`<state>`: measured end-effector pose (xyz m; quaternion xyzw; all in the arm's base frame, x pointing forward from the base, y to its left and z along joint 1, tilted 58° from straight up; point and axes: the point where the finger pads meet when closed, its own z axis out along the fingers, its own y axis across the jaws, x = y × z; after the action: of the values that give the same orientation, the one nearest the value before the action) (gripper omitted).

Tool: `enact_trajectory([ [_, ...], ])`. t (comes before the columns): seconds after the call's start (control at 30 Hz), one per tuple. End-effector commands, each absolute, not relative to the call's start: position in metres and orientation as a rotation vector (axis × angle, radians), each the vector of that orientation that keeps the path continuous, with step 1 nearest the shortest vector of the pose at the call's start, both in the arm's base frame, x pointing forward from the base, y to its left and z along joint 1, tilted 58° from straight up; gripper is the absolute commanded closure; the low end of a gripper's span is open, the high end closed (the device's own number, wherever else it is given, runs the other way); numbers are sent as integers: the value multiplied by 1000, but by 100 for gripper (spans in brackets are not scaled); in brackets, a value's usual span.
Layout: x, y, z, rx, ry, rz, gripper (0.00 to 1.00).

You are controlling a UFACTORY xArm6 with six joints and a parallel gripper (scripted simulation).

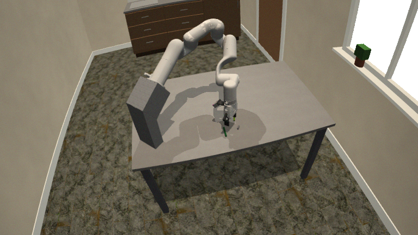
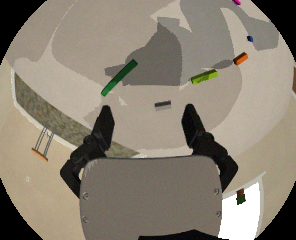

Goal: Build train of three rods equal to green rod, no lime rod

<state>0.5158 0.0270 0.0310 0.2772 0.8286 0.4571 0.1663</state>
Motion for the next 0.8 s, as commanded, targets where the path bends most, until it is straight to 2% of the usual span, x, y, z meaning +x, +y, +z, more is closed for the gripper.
enact_trajectory([
  [0.0,517,34,40,655,2369,1252,0],
  [0.77,512,86,93,-166,2304,920,0],
])
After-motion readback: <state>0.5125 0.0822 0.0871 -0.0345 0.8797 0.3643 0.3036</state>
